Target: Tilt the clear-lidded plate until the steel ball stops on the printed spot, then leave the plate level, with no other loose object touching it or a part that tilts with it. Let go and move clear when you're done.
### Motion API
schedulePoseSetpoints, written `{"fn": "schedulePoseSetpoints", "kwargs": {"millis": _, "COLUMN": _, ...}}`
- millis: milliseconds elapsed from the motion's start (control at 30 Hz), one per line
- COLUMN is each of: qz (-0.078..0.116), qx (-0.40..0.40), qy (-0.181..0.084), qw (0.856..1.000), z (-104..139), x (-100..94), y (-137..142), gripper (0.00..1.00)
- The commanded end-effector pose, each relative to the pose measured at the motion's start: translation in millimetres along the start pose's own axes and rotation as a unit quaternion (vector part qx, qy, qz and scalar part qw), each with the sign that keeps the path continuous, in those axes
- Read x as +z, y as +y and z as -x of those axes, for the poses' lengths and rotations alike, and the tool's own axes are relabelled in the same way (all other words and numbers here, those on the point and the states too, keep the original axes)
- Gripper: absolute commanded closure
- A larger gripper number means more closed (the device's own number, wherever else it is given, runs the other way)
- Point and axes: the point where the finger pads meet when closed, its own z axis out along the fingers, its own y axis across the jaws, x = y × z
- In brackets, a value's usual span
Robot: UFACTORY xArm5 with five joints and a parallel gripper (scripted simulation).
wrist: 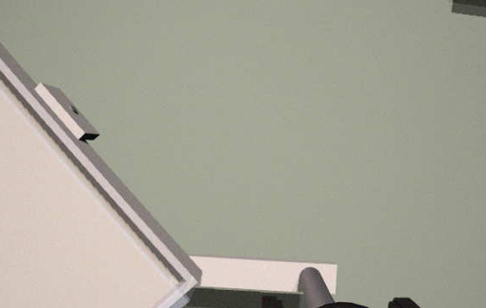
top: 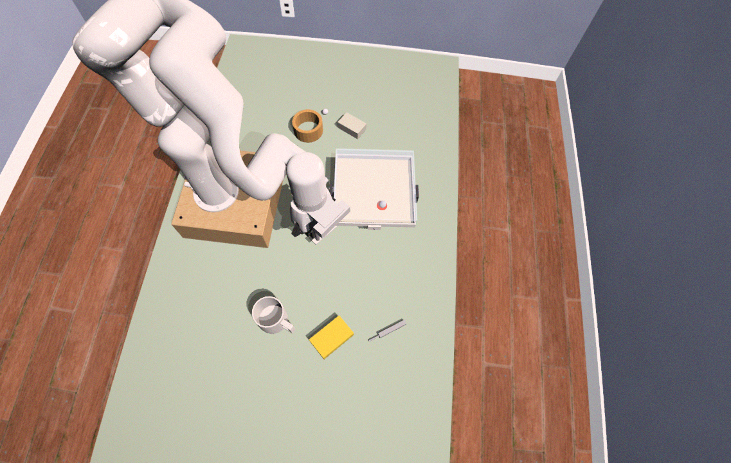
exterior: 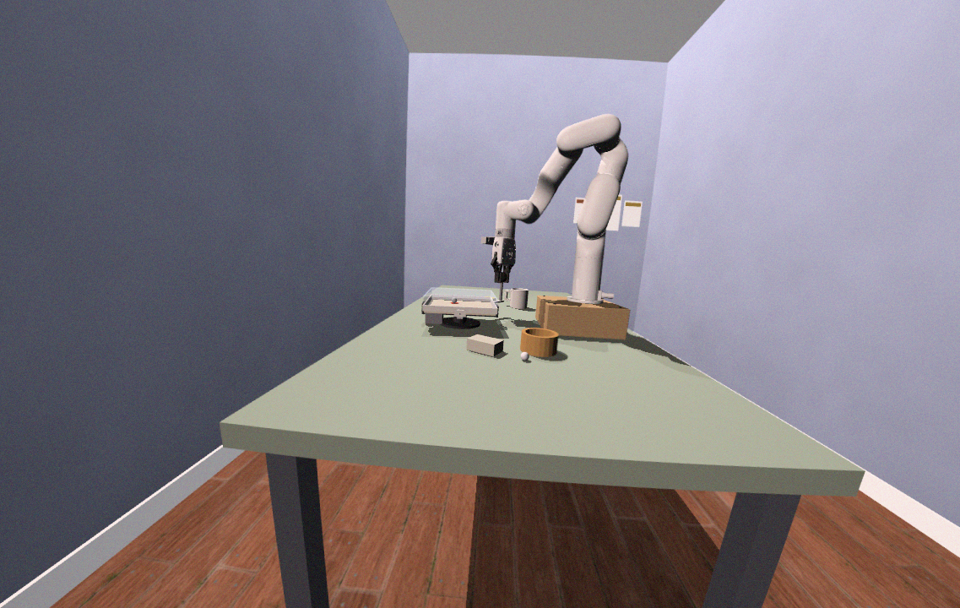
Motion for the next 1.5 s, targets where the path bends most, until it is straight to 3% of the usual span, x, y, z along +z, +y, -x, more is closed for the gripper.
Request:
{"fn": "schedulePoseSetpoints", "kwargs": {"millis": 0, "qz": 0.0, "qx": 0.0, "qy": 0.001, "qw": 1.0, "z": -0.5, "x": -0.5, "y": -0.2, "gripper": 1.0}}
{"fn": "schedulePoseSetpoints", "kwargs": {"millis": 33, "qz": 0.0, "qx": 0.0, "qy": 0.001, "qw": 1.0, "z": -0.5, "x": -0.5, "y": -0.2, "gripper": 1.0}}
{"fn": "schedulePoseSetpoints", "kwargs": {"millis": 67, "qz": 0.0, "qx": 0.0, "qy": 0.001, "qw": 1.0, "z": -0.5, "x": -0.5, "y": -0.2, "gripper": 0.38}}
{"fn": "schedulePoseSetpoints", "kwargs": {"millis": 1467, "qz": 0.0, "qx": 0.0, "qy": 0.001, "qw": 1.0, "z": -0.4, "x": -2.0, "y": -0.2, "gripper": 0.38}}
